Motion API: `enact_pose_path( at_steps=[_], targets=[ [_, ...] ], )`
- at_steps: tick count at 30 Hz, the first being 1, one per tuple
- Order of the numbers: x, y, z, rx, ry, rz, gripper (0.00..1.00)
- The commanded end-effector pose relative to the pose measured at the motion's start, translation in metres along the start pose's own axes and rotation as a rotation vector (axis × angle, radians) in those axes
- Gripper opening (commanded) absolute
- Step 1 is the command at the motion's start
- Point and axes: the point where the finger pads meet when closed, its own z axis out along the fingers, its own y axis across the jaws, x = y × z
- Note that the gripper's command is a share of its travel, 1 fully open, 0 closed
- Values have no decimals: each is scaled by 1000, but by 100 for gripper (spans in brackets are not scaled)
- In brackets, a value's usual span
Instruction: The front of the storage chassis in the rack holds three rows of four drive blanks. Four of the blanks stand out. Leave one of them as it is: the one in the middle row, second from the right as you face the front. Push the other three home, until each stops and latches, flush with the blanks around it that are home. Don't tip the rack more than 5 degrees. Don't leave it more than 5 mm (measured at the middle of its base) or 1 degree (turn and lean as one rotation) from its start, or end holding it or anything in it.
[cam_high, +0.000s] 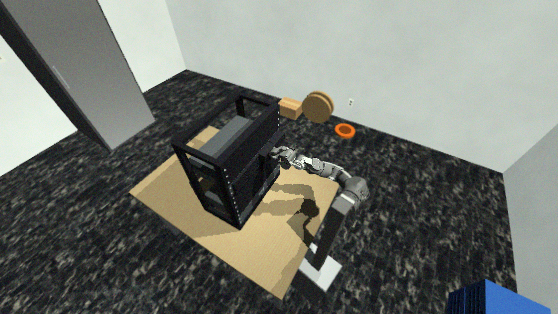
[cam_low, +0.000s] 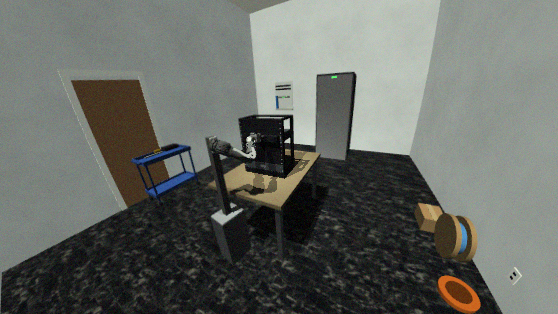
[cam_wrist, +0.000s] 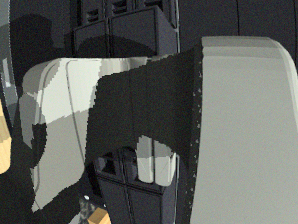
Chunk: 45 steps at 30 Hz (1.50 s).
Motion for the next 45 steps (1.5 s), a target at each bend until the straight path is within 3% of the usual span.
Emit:
enact_pose_path(
  at_steps=[1,29,45],
  targets=[
    [1,5,0,-16,4,-2,0],
    [1,9,-1,-16,4,-2,0],
    [0,6,9,-13,3,-1,0]
  ],
)
